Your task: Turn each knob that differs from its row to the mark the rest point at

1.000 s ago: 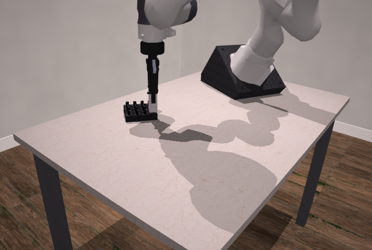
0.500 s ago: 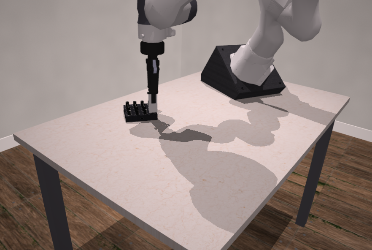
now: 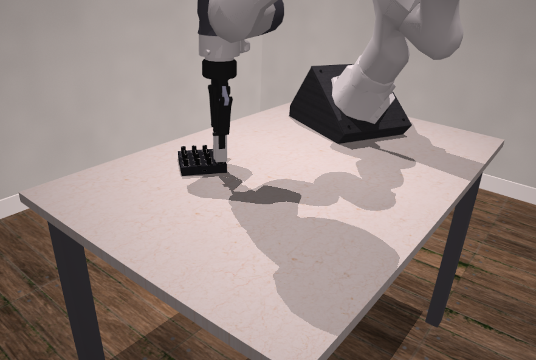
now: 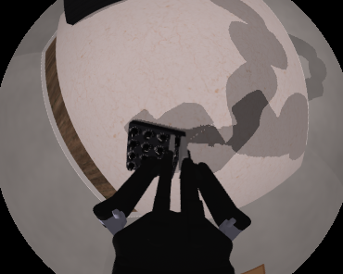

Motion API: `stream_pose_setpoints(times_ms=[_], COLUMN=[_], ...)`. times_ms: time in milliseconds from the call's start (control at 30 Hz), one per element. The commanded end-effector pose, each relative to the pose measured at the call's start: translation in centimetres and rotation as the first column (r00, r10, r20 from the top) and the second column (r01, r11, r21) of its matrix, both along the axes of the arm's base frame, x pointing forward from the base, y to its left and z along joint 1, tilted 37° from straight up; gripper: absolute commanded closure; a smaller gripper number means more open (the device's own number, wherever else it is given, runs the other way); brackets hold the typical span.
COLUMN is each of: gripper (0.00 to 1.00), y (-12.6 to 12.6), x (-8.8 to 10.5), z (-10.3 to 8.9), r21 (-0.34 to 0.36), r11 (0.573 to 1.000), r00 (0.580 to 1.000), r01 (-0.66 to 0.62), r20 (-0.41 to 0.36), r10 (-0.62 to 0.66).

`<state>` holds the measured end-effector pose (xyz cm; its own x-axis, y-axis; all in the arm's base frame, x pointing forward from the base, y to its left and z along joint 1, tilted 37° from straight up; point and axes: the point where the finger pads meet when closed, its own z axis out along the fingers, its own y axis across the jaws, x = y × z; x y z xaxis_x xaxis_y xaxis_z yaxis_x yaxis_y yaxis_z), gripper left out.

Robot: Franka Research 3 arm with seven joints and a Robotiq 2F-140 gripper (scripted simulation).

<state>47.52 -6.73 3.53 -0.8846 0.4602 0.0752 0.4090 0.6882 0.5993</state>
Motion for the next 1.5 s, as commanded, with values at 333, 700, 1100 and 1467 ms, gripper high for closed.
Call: stream_pose_setpoints(times_ms=[333, 700, 1100, 1467], gripper=[0.95, 0.95, 0.95, 0.95], y=[-0.03, -0.03, -0.03, -0.03], x=[0.13, 0.13, 0.13, 0.13], z=[-0.03, -0.03, -0.03, -0.03], r21=[-0.078, -0.143, -0.211, -0.269], r11=[0.976, 0.934, 0.878, 0.824], r00=[0.967, 0.909, 0.831, 0.756], r01=[-0.202, -0.327, -0.43, -0.499], r20=[0.143, 0.225, 0.289, 0.33], r10=[0.212, 0.352, 0.476, 0.566])
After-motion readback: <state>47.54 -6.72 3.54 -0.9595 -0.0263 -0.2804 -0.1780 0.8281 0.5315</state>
